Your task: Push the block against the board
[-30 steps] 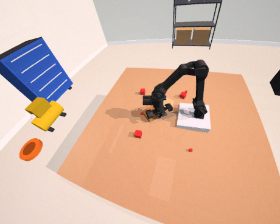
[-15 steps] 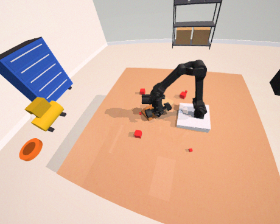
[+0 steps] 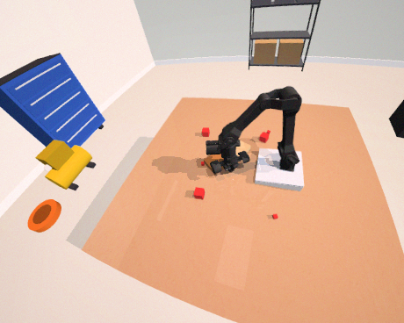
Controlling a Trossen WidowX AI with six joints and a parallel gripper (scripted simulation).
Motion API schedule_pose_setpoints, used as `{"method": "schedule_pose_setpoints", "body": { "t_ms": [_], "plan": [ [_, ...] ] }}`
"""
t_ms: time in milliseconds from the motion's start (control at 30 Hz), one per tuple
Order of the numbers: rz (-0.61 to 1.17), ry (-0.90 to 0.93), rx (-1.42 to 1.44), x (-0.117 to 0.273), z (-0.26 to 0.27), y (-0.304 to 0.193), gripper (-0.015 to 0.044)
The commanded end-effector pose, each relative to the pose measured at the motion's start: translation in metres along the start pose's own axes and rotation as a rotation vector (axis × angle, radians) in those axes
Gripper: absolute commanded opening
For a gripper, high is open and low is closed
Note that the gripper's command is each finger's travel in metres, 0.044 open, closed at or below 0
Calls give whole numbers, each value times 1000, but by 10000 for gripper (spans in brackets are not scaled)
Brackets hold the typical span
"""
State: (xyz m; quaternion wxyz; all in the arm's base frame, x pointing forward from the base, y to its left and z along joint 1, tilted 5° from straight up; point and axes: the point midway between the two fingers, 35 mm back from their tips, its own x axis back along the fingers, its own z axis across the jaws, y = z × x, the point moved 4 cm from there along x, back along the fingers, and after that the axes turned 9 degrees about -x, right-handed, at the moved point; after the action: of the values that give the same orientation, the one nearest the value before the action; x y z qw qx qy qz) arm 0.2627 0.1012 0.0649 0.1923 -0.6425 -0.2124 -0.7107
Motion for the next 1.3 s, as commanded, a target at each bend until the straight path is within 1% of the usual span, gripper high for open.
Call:
{"method": "schedule_pose_setpoints", "body": {
  "t_ms": [0, 333, 400, 467, 500, 700, 1267],
  "plan": [
    [-4, 1, -5, 0, -1, -6, 0],
    [-3, 1, -6, -1, -5, -21, 0],
    [0, 0, -1, 12, -3, -17, 0],
    [-2, 1, -4, 42, -3, -18, 0],
    [-3, 1, -5, 52, -3, -18, 0],
    [-3, 1, 0, 55, -3, -18, 0],
    [-5, 3, 569, 60, 34, -11, 0]
  ]
}}
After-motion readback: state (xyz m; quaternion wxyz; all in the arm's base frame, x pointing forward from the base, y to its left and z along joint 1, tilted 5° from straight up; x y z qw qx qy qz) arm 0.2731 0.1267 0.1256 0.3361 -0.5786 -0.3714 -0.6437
